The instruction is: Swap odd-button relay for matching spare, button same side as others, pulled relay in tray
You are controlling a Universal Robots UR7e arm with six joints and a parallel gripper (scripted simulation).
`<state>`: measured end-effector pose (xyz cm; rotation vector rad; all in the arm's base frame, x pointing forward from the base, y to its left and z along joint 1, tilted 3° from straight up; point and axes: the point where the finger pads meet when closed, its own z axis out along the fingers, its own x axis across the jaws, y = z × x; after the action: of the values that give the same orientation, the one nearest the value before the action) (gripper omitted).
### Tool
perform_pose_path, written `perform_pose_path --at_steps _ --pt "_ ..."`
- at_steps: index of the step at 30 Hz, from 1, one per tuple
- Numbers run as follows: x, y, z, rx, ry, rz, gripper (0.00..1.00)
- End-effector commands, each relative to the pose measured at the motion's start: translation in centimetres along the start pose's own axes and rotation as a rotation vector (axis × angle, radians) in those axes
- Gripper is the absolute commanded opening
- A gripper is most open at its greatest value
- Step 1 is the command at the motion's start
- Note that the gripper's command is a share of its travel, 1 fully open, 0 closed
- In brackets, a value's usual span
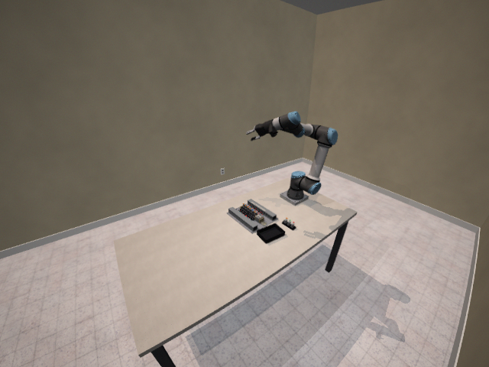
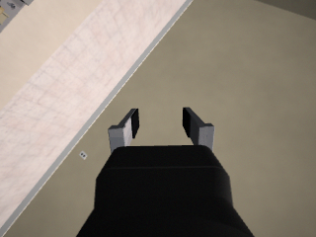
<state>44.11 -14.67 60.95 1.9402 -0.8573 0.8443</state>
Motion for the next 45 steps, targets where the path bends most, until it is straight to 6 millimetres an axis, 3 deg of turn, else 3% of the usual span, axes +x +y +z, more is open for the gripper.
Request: perform_pose_path --at_steps 1,15,20,32,37,45 --pt "0.02 -0.01 -0.05 0.0 0.001 0.001 1.0" --pt "0.0 -0.04 -0.07 0.0 0.001 0.001 1.0" --pt "-0.06 -0.17 -0.14 0.156 -0.131 -0.105 1.0" --pt "-0.06 -0.17 -0.14 0.156 -0.131 -0.105 1.0" --pt "-0.06 -0.18 -0.12 0.308 -0.26 -0.208 1.0" --pt "-0.06 -0.18 -0.12 0.308 -0.26 -0.208 1.0"
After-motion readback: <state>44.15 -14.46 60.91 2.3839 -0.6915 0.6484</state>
